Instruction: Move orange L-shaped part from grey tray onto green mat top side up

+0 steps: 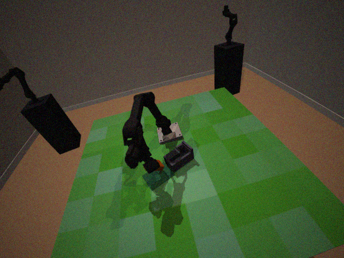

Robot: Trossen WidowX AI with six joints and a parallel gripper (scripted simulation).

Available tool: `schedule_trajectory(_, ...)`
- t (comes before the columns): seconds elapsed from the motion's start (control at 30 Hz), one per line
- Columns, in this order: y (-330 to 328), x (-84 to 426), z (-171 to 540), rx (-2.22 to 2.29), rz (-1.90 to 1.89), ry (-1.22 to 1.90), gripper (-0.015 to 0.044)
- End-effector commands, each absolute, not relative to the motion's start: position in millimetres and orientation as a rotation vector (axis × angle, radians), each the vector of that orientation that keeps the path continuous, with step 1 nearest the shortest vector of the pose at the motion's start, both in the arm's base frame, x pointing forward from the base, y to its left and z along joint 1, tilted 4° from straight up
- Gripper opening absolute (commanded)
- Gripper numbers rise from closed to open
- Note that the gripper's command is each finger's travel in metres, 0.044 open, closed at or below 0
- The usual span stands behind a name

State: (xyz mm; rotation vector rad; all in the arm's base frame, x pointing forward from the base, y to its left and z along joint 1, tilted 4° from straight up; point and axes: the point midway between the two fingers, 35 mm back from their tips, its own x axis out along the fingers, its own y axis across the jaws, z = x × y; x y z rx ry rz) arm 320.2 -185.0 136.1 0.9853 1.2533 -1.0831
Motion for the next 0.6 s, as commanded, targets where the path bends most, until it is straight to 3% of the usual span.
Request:
schedule_trajectory(0.0,-185.6,319.1,129.1,0.98,-1.083,1.259,0.0)
schedule_trajectory(0.57,-187.6,318.7,102.4,0.98,-1.084,1.259,0.0)
